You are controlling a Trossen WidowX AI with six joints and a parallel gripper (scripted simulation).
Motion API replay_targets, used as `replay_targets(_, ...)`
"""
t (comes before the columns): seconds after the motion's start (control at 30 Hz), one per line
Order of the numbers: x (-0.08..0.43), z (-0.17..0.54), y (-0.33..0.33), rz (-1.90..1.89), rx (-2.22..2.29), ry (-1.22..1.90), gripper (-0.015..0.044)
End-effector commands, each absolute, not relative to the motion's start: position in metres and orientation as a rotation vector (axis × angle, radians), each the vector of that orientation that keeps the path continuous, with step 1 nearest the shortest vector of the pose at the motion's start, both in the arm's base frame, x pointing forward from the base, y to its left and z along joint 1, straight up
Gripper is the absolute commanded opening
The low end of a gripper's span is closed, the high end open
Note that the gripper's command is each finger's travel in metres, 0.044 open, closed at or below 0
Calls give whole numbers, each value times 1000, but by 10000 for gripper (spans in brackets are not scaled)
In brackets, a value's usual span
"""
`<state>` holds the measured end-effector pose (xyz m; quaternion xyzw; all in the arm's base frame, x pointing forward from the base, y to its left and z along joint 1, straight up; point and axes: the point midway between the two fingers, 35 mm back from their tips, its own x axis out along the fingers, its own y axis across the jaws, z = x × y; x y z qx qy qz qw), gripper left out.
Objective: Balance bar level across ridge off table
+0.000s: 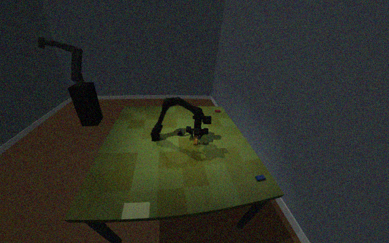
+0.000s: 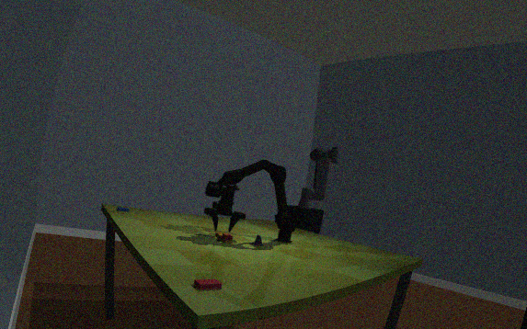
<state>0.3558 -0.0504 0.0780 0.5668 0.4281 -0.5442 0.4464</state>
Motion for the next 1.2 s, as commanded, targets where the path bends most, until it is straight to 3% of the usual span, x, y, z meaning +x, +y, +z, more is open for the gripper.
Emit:
replay_targets(0.0, 354, 71, -51, -1362, 1400, 1060, 315)
replay_targets(1.03, 354, 50, -51, -1362, 1400, 1060, 315)
replay_targets(1.17, 355, 52, -50, -1353, 1401, 1065, 210)
